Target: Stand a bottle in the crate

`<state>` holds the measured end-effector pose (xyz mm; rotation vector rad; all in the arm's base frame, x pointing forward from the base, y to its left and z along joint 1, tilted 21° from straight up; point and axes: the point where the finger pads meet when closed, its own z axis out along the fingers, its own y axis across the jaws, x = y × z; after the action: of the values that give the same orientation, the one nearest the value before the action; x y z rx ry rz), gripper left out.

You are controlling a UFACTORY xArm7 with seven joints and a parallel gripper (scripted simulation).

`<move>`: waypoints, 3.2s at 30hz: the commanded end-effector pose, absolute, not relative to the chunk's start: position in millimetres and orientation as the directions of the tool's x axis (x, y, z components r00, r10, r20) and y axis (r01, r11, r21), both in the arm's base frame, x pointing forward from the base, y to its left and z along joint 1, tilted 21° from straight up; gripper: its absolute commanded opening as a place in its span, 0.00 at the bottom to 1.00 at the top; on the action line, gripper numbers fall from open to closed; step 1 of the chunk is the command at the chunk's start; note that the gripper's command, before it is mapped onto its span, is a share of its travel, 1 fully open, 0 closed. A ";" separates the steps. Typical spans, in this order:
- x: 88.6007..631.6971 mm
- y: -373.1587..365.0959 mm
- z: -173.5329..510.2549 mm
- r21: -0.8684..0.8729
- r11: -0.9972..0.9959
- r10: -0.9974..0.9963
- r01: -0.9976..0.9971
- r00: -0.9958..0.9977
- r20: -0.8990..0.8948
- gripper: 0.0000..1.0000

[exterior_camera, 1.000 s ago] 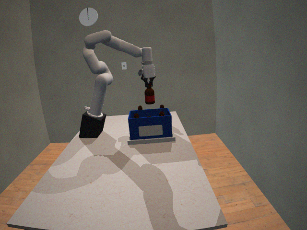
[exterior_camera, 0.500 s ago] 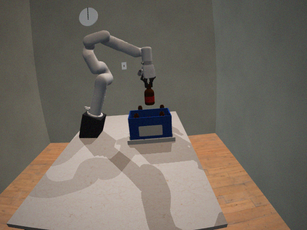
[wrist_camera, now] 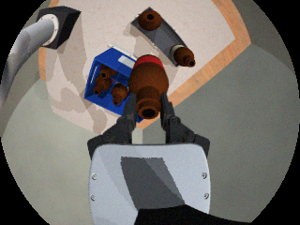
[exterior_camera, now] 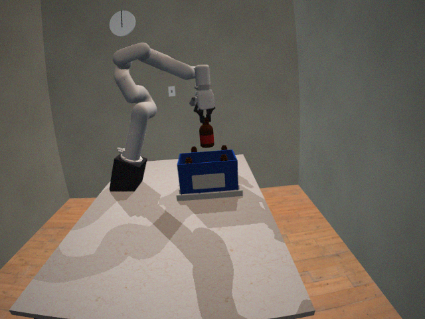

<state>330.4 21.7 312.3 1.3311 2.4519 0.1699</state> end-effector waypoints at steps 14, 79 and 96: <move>325.3 -16.3 314.4 0.268 0.554 0.830 0.788 -0.501 -0.244 0.00; 315.3 -82.9 314.7 0.268 0.554 0.830 0.788 -0.501 -0.244 0.00; 315.3 -83.0 314.7 0.268 0.554 0.830 0.788 -0.501 -0.244 0.00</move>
<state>314.7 -82.8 312.9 1.3294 2.4530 0.1715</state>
